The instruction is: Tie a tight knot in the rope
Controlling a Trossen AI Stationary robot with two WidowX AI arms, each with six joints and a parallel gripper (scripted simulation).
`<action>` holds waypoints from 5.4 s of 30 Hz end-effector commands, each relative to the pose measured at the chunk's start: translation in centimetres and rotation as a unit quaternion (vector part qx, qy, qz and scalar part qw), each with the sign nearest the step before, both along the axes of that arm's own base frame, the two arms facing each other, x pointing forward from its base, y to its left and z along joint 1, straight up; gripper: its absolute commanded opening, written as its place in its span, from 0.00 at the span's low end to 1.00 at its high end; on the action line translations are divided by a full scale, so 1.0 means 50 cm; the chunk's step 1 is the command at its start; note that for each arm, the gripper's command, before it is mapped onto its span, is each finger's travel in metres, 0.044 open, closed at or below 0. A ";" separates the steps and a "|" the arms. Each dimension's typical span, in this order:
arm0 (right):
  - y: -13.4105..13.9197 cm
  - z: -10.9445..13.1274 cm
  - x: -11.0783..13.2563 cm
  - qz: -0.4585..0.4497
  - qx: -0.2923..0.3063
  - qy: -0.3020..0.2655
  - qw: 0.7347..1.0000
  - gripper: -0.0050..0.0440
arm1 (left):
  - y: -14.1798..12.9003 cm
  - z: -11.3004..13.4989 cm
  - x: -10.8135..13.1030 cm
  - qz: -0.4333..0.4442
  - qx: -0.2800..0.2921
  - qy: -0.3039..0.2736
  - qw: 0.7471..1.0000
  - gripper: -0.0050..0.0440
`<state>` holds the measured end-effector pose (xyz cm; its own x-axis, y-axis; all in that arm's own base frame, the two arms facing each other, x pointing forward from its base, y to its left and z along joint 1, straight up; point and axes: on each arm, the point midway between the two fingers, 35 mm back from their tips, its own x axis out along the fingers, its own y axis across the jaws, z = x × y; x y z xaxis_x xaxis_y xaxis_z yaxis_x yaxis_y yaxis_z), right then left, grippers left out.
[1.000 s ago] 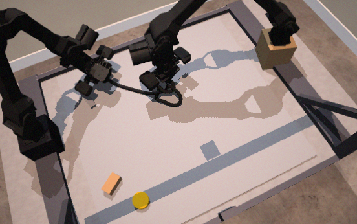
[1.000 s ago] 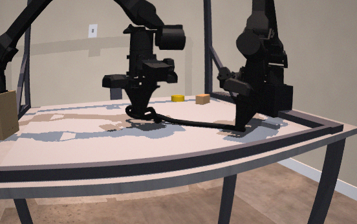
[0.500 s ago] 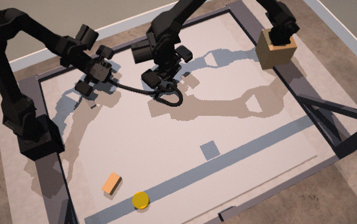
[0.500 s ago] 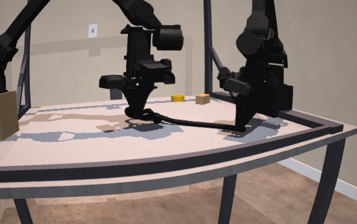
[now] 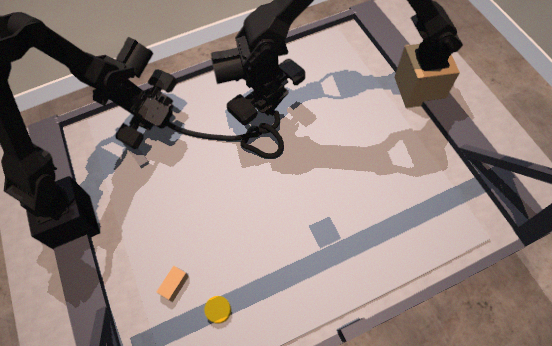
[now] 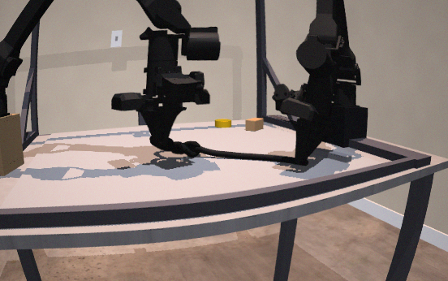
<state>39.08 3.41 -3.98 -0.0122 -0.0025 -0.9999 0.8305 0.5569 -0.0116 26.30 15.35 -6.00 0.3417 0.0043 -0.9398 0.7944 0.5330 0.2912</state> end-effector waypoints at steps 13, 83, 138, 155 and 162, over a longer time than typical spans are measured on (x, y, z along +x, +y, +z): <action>-0.056 0.038 -0.034 -0.001 0.001 -0.020 1.000 0.16 | 0.004 0.009 0.008 -0.002 0.005 -0.009 1.000 0.19; -0.322 0.085 -0.267 -0.001 -0.004 -0.016 1.000 0.16 | 0.004 0.009 0.008 -0.002 0.005 -0.009 1.000 0.19; -0.416 0.069 -0.352 -0.001 -0.005 -0.014 1.000 0.16 | 0.004 0.009 0.008 -0.002 0.005 -0.009 1.000 0.19; -0.396 0.020 -0.337 -0.001 -0.005 -0.015 1.000 0.16 | 0.004 0.009 0.008 -0.002 0.005 -0.009 1.000 0.19; -0.385 -0.005 -0.329 -0.001 -0.005 -0.015 1.000 0.16 | 0.004 0.009 0.008 -0.002 0.005 -0.009 1.000 0.19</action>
<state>22.27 -16.02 -3.81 0.0108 -0.0021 -0.9999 0.8303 0.5572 0.0078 26.45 15.29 -5.97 0.3496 -0.0009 -0.9369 0.7933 0.5323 0.2955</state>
